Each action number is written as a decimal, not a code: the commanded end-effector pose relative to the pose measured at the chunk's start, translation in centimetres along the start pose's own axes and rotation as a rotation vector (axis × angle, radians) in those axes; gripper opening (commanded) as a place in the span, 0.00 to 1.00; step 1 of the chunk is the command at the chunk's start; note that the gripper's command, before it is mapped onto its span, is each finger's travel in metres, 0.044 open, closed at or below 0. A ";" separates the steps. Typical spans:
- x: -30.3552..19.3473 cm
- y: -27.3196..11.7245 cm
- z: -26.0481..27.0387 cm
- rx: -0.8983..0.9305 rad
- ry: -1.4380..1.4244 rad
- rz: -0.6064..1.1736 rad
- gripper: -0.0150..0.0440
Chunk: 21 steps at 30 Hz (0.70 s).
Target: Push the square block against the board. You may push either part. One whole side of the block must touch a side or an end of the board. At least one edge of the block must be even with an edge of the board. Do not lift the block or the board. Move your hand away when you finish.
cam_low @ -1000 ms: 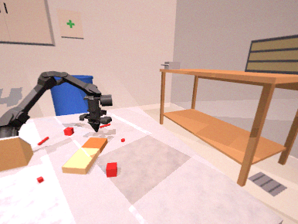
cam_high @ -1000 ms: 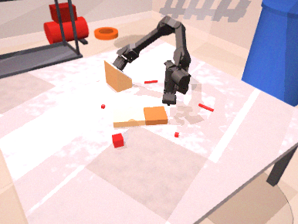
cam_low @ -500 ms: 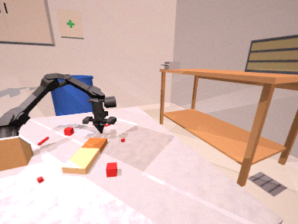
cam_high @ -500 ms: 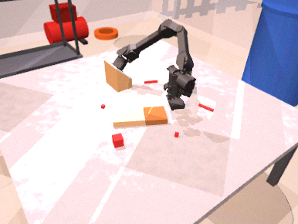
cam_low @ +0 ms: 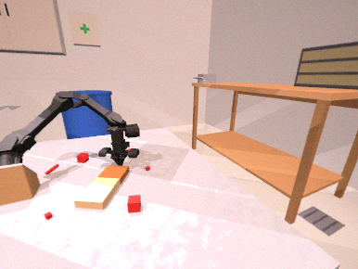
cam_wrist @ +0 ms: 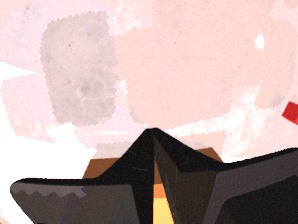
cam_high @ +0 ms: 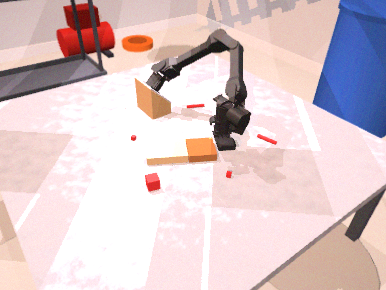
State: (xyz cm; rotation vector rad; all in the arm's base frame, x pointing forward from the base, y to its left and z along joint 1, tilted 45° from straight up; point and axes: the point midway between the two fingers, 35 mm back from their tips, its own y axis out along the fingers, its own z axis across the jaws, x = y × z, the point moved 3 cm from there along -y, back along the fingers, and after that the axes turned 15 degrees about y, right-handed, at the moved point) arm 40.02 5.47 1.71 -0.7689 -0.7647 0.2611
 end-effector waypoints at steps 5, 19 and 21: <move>-1.3 0.0 -0.5 0.000 0.001 -0.002 0.25; -0.4 0.0 -0.3 0.000 0.001 -0.002 0.25; -0.1 0.0 -0.2 0.000 0.001 -0.002 0.25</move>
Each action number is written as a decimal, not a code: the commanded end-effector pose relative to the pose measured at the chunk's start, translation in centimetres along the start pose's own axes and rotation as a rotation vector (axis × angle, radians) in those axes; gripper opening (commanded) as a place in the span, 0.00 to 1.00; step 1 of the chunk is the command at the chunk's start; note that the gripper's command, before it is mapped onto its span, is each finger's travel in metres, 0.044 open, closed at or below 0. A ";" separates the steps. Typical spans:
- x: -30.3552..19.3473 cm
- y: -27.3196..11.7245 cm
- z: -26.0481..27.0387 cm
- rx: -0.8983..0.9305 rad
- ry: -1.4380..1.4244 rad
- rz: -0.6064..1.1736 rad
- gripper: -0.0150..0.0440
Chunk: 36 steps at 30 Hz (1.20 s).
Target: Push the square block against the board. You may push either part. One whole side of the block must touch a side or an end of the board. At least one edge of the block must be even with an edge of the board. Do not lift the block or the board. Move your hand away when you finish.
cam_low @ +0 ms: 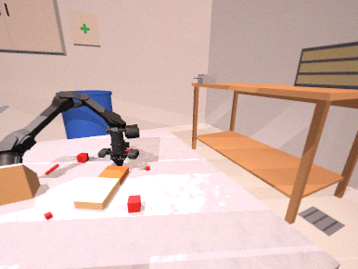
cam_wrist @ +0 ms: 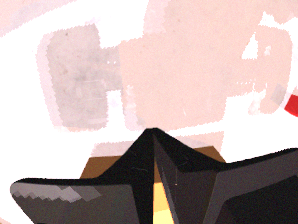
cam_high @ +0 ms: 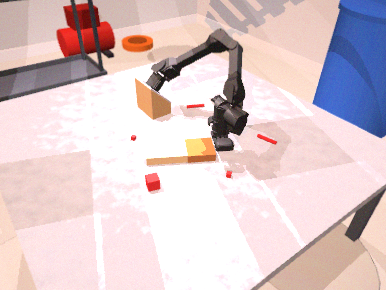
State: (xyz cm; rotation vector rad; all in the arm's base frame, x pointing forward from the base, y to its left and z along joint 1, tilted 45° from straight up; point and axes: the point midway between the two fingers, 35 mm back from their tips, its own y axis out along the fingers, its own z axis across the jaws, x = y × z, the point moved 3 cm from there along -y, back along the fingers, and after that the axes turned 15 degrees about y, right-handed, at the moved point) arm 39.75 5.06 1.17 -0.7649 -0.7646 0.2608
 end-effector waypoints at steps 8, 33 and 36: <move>1.9 -0.1 0.4 -0.003 0.001 -0.001 0.25; 3.5 -5.6 1.0 -0.004 0.000 -0.001 0.25; 3.3 -5.2 0.6 -0.009 0.028 -0.008 0.25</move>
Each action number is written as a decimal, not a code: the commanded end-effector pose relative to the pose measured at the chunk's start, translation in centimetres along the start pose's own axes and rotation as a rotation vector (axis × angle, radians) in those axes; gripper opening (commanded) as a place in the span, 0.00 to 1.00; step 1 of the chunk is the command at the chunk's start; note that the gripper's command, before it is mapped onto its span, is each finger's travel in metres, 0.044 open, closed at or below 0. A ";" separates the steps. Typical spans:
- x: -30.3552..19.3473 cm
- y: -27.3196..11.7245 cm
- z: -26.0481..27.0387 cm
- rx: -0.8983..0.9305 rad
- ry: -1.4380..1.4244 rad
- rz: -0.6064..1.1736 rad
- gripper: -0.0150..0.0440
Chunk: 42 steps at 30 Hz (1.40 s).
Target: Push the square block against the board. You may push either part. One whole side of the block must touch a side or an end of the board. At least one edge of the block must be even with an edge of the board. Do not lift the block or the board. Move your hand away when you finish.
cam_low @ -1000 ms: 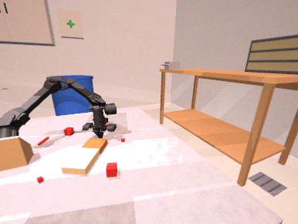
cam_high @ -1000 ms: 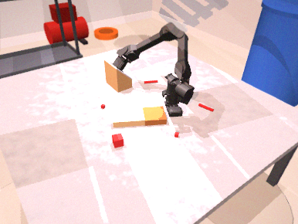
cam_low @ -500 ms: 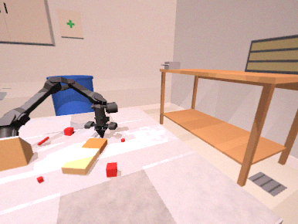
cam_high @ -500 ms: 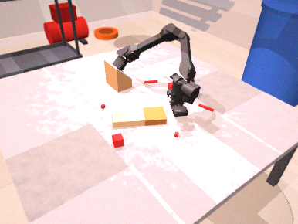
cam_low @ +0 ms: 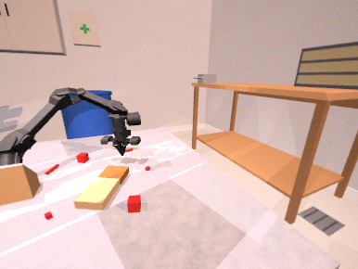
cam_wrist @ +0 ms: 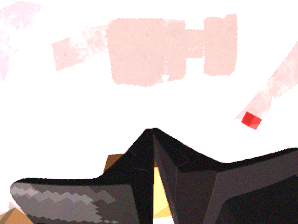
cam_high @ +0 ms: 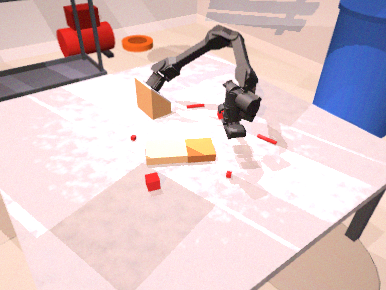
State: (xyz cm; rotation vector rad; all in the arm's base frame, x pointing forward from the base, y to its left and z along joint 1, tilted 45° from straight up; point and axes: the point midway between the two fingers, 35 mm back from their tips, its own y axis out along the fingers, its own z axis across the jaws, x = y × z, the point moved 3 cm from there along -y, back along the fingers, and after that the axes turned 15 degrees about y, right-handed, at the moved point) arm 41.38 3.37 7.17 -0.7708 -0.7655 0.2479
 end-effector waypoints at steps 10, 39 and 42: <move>-2.1 -0.1 -3.2 -0.009 0.359 0.005 0.25; -8.8 -0.4 -10.3 -0.008 1.337 0.010 0.25; -9.0 -0.4 -10.4 -0.007 1.359 0.010 0.25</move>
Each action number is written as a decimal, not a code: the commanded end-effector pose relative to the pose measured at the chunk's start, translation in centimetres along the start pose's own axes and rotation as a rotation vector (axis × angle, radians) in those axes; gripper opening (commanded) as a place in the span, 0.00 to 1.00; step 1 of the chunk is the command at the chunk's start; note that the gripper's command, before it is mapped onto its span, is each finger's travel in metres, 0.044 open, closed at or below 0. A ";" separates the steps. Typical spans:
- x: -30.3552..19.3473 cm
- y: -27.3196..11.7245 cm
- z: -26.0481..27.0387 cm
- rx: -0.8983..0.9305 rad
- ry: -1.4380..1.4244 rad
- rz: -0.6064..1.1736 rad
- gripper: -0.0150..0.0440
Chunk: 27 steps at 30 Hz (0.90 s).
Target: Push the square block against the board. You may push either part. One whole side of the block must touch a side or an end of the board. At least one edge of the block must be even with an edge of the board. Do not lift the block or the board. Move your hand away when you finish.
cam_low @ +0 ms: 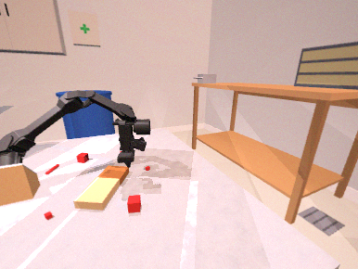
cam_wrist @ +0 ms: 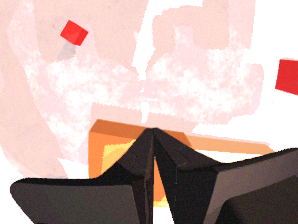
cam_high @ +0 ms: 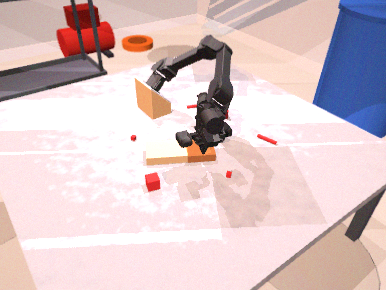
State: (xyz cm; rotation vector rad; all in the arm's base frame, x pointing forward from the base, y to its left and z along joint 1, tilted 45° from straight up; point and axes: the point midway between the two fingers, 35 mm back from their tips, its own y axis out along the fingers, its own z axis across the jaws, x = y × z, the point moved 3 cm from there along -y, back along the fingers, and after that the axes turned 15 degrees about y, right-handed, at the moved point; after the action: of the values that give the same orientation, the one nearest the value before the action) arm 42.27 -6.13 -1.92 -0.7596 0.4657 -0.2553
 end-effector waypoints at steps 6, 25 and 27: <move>0.4 1.1 -0.5 -0.001 0.062 -0.003 0.25; -0.8 5.4 -0.7 0.001 0.063 -0.001 0.25; -1.1 5.4 -0.8 0.001 0.063 -0.001 0.25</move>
State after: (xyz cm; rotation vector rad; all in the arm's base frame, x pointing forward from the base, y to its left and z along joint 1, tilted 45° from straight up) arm 41.66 -2.52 -6.11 -0.7558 0.5240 -0.2774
